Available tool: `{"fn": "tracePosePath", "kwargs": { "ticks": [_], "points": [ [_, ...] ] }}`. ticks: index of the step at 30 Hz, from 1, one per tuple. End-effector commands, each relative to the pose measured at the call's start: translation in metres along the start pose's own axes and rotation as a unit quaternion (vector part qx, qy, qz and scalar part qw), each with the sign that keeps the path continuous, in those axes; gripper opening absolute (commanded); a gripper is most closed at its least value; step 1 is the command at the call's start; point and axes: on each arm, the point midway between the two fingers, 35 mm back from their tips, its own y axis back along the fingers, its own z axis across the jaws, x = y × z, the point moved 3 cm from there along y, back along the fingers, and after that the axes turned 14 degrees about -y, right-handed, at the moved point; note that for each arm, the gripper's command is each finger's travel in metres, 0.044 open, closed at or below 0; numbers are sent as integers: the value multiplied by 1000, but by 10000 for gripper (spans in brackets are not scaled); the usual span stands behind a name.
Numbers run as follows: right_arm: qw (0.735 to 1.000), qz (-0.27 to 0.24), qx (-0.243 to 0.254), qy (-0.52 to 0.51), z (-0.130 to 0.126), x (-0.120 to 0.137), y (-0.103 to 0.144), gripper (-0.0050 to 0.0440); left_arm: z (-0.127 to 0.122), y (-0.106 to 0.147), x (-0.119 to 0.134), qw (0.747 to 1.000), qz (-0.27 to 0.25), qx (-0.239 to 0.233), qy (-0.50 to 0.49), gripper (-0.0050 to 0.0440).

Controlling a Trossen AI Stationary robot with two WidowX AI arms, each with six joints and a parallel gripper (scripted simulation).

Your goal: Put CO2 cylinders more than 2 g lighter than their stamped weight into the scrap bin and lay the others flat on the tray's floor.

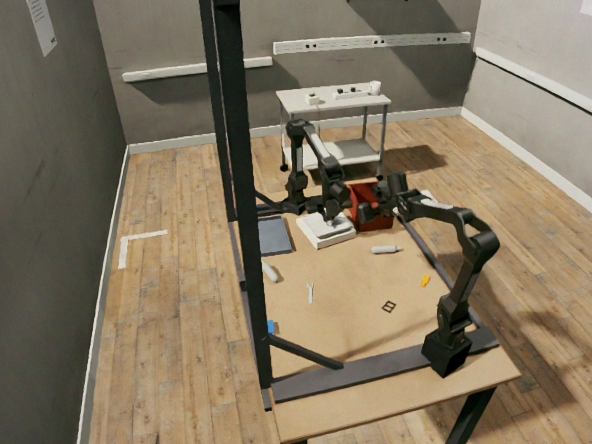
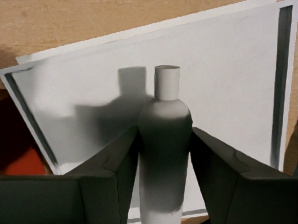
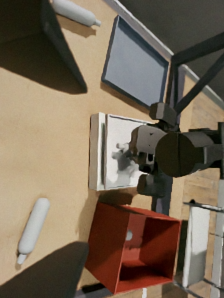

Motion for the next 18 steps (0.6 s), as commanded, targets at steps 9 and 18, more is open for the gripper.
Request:
{"fn": "tracePosePath", "kwargs": {
  "ticks": [9,18],
  "points": [
    [1000,-14,-4,0,2,-10,6,440,3,15,-4,1000,-19,-13,1,239],
    [1000,-14,-4,0,2,-10,6,440,1,70,-2,1000,-19,-13,1,440]
  ]
}}
